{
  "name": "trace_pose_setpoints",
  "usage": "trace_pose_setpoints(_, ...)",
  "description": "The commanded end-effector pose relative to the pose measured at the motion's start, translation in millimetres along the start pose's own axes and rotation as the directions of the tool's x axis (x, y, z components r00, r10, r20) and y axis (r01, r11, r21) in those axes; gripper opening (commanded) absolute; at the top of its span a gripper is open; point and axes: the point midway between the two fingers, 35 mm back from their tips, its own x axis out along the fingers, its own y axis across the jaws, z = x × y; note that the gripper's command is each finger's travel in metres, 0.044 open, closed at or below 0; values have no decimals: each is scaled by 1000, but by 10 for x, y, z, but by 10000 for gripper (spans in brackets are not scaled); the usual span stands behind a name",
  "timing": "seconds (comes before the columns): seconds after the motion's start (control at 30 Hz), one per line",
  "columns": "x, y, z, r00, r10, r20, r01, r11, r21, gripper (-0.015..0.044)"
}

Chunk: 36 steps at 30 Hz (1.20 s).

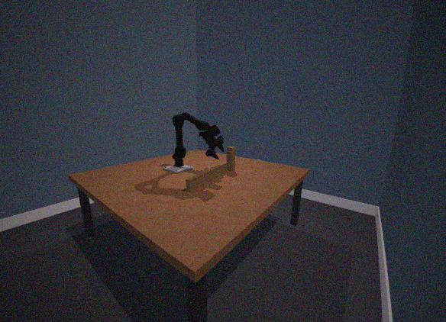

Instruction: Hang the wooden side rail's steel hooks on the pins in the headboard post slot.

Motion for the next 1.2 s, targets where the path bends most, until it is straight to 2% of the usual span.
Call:
trace_pose_setpoints(0.0, 4, -47, 228, 939, -258, -228, 342, 622, 705, 440)
trace_pose_setpoints(0.23, -23, -62, 267, 879, -360, -313, 432, 322, 842, 440)
trace_pose_setpoints(0.5, -61, -70, 293, 812, -446, -376, 408, -27, 913, 440)
trace_pose_setpoints(1.17, -63, -71, 294, 809, -450, -379, 403, -46, 914, 440)
